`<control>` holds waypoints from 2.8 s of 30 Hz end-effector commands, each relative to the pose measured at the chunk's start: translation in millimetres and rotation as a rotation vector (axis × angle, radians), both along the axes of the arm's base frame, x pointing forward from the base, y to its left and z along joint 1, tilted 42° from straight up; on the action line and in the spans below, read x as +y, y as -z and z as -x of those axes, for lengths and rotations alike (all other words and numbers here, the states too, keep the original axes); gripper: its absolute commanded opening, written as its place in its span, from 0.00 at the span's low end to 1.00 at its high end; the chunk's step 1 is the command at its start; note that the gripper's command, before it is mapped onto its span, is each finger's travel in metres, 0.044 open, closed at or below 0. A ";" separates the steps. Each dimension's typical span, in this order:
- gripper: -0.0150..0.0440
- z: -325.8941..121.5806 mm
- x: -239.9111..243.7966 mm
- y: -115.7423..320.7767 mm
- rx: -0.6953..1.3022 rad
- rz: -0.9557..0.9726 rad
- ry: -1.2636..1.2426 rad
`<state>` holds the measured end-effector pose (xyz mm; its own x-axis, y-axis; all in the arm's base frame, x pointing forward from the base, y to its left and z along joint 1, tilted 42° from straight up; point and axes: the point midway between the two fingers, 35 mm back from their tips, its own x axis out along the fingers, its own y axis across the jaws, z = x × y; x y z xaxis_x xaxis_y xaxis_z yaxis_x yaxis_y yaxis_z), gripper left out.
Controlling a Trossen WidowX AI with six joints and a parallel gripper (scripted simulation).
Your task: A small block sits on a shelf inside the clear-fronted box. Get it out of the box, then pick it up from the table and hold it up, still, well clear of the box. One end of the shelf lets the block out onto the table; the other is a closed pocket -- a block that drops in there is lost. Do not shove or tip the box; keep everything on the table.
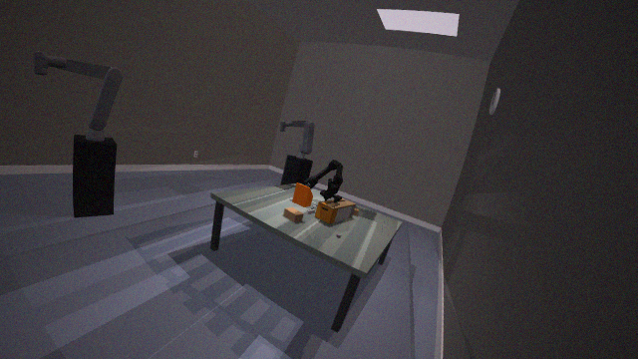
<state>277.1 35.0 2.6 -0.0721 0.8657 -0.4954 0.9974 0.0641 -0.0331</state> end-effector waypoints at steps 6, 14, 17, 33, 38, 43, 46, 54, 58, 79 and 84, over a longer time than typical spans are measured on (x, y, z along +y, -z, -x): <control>0.93 2.2 3.0 0.6 0.009 -0.002 -0.008; 0.93 2.3 9.1 -4.6 0.009 -0.002 -0.008; 0.93 2.3 11.4 -6.6 0.009 -0.003 -0.008; 0.93 2.6 20.3 -14.4 0.009 -0.003 -0.008; 0.93 3.0 13.8 -8.8 0.009 -0.003 -0.008; 0.93 3.0 13.8 -8.8 0.009 -0.003 -0.008; 0.93 3.0 16.1 -10.8 0.009 -0.003 -0.008; 0.93 3.1 22.2 -16.1 0.009 -0.003 -0.008; 0.93 3.2 25.2 -18.8 0.009 -0.004 -0.008; 0.93 3.0 26.2 -19.6 0.009 -0.004 -0.008; 0.93 3.1 27.8 -21.0 0.009 -0.004 -0.008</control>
<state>274.5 61.8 24.2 -0.0777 0.8678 -0.4908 0.9970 0.0678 -0.0381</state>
